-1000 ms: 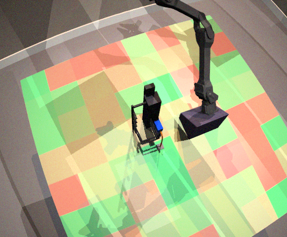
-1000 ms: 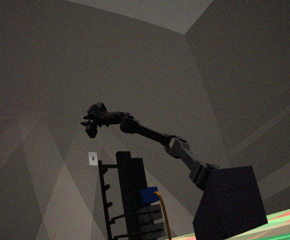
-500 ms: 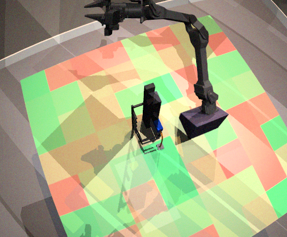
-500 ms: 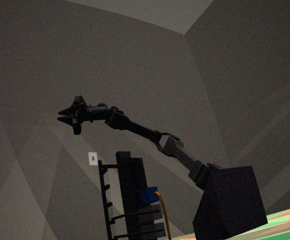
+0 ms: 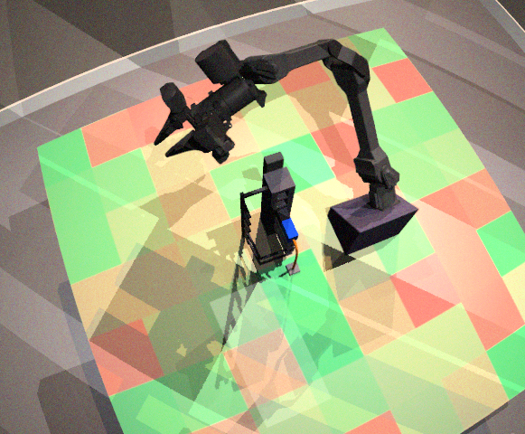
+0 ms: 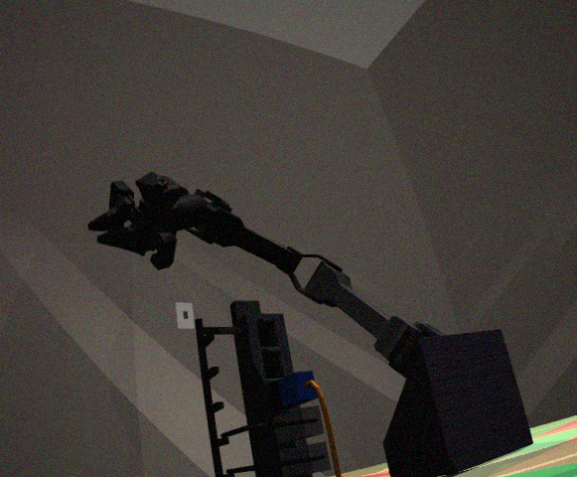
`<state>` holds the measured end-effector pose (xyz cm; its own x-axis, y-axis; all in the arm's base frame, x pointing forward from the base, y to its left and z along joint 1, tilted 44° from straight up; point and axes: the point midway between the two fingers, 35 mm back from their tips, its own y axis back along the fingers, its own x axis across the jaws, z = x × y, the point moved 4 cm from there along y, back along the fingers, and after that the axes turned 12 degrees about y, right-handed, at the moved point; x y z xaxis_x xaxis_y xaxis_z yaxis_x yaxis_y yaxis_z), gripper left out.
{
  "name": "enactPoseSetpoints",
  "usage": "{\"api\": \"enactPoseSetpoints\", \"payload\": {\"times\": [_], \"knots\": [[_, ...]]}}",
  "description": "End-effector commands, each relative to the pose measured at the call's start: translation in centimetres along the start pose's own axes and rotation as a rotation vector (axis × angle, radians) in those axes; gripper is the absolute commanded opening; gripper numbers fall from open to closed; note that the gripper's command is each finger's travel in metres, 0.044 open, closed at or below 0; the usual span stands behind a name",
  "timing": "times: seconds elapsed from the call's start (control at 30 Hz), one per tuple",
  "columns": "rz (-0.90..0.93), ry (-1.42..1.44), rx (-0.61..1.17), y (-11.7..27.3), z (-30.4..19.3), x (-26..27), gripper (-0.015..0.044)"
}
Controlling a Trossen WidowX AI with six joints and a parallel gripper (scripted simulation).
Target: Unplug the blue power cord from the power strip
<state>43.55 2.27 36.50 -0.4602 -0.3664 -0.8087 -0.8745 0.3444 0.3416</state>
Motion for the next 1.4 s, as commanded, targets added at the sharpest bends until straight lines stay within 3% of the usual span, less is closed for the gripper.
{"api": "enactPoseSetpoints", "payload": {"times": [0.0, 0.33, 0.67, 1.37], "knots": [[0.195, 0.011, -0.067, -2.0, 4.5, 4.9, 0.016], [0.666, 0.078, -0.109, -1.9, 12.3, 17.1, 0.016], [1.162, 0.288, 0.088, 3.6, 15.1, 29.5, 0.016], [1.189, 0.308, 0.11, 4.1, 13.8, 29.8, 0.016]]}}
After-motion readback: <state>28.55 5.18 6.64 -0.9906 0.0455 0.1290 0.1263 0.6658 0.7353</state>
